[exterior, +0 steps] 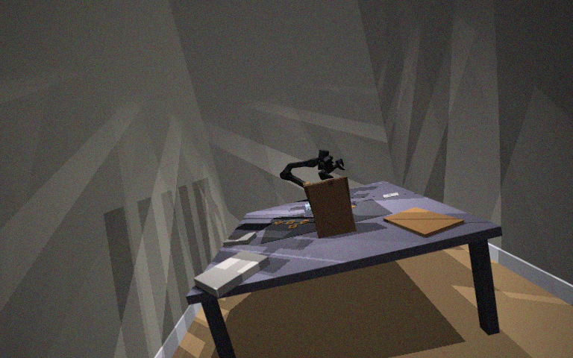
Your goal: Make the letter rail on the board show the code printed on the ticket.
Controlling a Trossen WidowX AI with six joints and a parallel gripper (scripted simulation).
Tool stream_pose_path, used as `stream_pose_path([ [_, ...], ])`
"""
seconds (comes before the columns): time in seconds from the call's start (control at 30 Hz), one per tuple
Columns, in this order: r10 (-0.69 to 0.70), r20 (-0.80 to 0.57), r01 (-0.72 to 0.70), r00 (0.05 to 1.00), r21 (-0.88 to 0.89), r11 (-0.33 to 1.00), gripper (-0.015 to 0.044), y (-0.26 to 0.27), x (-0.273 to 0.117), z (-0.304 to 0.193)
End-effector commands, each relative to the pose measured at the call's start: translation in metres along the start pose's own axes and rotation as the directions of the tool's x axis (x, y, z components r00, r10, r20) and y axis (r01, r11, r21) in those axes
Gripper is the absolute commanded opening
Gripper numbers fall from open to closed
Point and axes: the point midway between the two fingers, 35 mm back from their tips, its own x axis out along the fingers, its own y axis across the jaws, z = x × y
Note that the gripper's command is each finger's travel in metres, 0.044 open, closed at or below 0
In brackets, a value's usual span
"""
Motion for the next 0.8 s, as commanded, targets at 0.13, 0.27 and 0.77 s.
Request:
stream_pose_path([
  [0.13, -0.266, -0.133, 0.242, 0.955, -0.174, 0.954, 0.044, -0.097, 0.001, -0.042],
  [0.27, -0.375, -0.206, 0.327, 0.904, -0.232, 0.916, 0.044, -0.135, -0.009, -0.066],
  [0.77, -0.372, -0.256, 0.255, 0.892, -0.394, 0.883, 0.044, -0.131, -0.013, -0.046],
])
